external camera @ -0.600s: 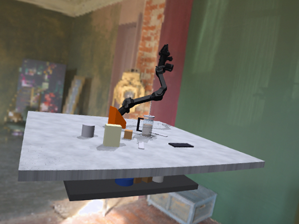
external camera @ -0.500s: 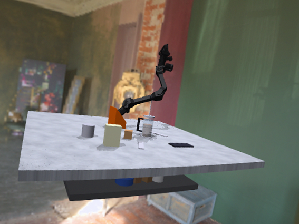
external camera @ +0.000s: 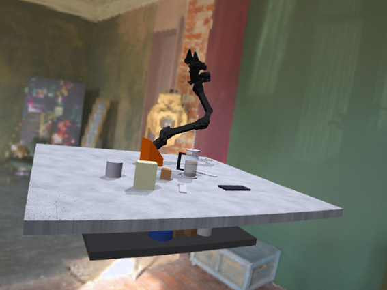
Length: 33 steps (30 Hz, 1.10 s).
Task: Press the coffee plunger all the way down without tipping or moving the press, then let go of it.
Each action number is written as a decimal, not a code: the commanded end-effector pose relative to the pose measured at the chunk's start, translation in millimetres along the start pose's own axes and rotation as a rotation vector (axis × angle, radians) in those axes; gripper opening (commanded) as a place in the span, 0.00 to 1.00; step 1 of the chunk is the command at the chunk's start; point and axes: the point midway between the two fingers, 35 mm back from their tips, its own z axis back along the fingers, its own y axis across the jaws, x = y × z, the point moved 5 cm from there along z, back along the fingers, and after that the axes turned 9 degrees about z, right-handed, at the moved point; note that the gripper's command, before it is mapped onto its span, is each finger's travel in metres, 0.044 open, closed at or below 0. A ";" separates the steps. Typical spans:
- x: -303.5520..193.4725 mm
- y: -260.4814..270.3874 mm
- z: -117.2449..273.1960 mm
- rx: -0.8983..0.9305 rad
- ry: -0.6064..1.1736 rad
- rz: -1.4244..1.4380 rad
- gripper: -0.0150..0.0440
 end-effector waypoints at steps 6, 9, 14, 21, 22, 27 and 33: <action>-94.6 87.2 -32.8 0.425 0.235 -0.187 1.00; -118.5 125.0 -33.5 0.594 0.295 -0.240 1.00; -148.5 192.5 -21.1 0.897 0.374 -0.339 1.00; -164.9 284.3 24.0 1.342 0.438 -0.518 1.00; -164.6 296.6 33.0 1.407 0.446 -0.554 1.00; -154.3 345.4 79.4 1.694 0.487 -0.746 1.00; -140.6 372.9 108.0 1.859 0.532 -0.894 1.00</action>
